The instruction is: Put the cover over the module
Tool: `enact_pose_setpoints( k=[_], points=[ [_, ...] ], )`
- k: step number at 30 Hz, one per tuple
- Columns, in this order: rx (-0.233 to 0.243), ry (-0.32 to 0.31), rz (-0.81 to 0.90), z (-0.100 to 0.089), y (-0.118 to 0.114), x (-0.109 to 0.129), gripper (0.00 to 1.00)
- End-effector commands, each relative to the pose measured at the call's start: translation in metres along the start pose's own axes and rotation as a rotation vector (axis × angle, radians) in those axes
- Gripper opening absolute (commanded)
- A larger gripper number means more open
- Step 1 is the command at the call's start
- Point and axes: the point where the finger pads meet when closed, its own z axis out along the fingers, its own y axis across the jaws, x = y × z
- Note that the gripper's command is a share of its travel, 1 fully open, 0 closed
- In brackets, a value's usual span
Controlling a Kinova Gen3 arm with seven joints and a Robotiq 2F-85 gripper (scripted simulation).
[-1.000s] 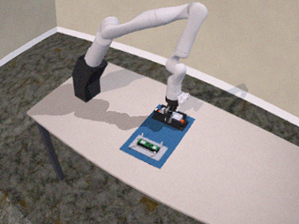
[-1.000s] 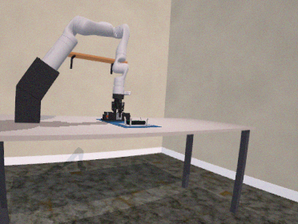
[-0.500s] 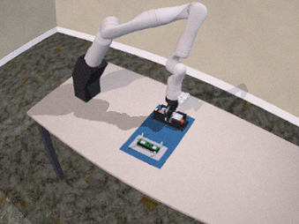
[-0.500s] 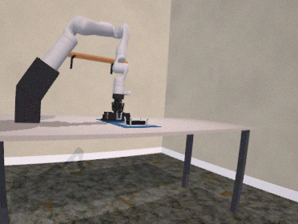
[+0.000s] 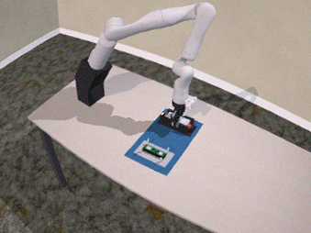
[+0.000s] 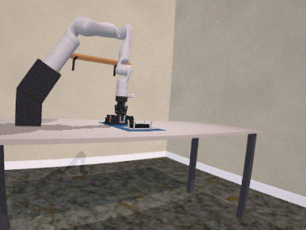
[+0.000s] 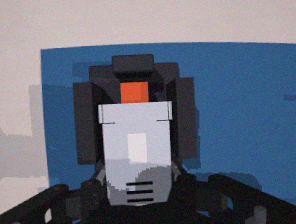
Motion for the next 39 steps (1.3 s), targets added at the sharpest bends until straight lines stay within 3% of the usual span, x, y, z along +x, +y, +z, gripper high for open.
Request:
enact_pose_setpoints(
  k=[1, 20, 30, 39],
  points=[
    [0.001, 0.001, 0.000, 0.000, 0.000, 0.000, 0.00],
    [0.001, 0.001, 0.000, 0.000, 0.000, 0.000, 0.00],
    [0.001, 0.001, 0.000, -0.030, 0.000, 0.000, 0.00],
    [0.001, 0.000, 0.003, -0.031, 0.000, -0.001, 0.00]
  ],
)
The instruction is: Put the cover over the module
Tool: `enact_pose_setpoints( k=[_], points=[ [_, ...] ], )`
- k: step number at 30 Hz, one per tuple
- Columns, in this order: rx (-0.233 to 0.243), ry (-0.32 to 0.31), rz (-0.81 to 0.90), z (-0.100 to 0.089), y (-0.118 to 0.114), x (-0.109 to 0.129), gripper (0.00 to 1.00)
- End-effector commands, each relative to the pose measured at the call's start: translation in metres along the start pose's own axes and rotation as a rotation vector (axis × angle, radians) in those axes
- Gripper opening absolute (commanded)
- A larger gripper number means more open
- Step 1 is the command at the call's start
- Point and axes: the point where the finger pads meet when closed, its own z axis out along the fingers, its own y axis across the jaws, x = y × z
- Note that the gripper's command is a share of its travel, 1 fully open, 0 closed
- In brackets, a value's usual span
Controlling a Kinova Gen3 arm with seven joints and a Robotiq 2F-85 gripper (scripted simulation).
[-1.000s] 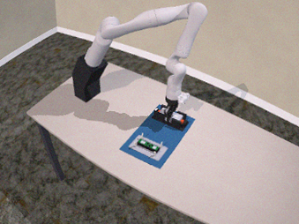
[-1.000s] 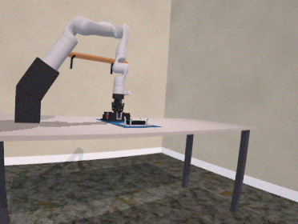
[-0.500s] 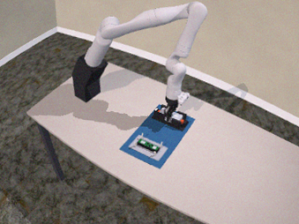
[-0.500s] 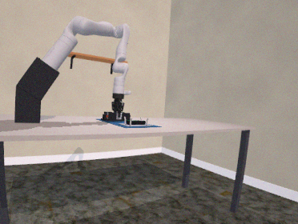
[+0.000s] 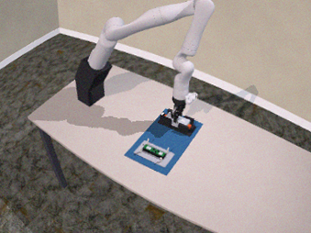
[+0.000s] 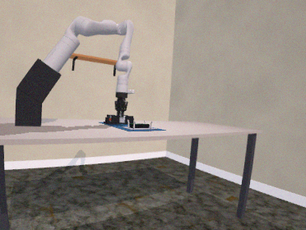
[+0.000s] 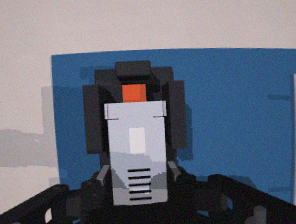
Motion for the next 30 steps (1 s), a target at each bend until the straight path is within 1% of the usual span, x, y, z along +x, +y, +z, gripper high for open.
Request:
enact_pose_setpoints(
  k=[1, 8, 30],
  points=[
    [0.001, 0.001, 0.000, -0.009, 0.000, 0.001, 0.00],
    [0.001, 0.001, 0.000, -0.030, 0.000, 0.001, 0.00],
    [0.000, 0.006, 0.006, -0.028, 0.001, 0.003, 0.01]
  ],
)
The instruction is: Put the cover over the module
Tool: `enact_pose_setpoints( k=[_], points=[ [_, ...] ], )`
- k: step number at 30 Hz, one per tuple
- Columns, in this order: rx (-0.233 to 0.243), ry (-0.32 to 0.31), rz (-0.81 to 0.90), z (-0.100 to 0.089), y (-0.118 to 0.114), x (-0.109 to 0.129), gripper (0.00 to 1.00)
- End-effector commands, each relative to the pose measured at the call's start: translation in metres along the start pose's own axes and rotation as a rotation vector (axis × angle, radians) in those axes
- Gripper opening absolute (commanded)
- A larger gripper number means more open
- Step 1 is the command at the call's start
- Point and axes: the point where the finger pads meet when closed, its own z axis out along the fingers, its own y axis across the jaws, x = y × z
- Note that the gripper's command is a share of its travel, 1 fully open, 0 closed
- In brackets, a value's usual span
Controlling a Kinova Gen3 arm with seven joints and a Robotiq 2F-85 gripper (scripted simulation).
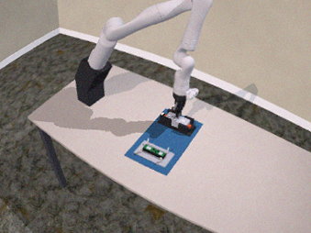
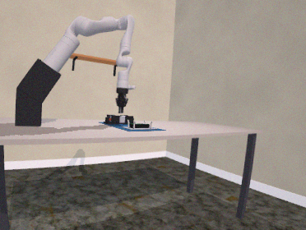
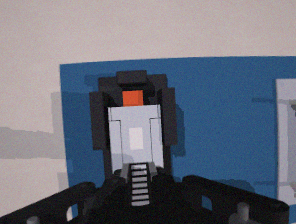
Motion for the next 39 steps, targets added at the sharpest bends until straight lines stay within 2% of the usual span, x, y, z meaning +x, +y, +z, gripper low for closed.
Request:
enact_pose_setpoints(
  k=[1, 36, 37, 39],
  points=[
    [0.000, 0.001, 0.000, -0.0002, -0.0001, 0.0002, 0.01],
    [0.001, 0.001, 0.000, -0.0004, -0.0002, 0.0004, 0.00],
    [0.001, 0.001, 0.000, -0.0004, -0.0002, 0.0004, 1.00],
    [0.001, 0.001, 0.000, -0.0004, -0.0002, 0.0004, 1.00]
  ],
)
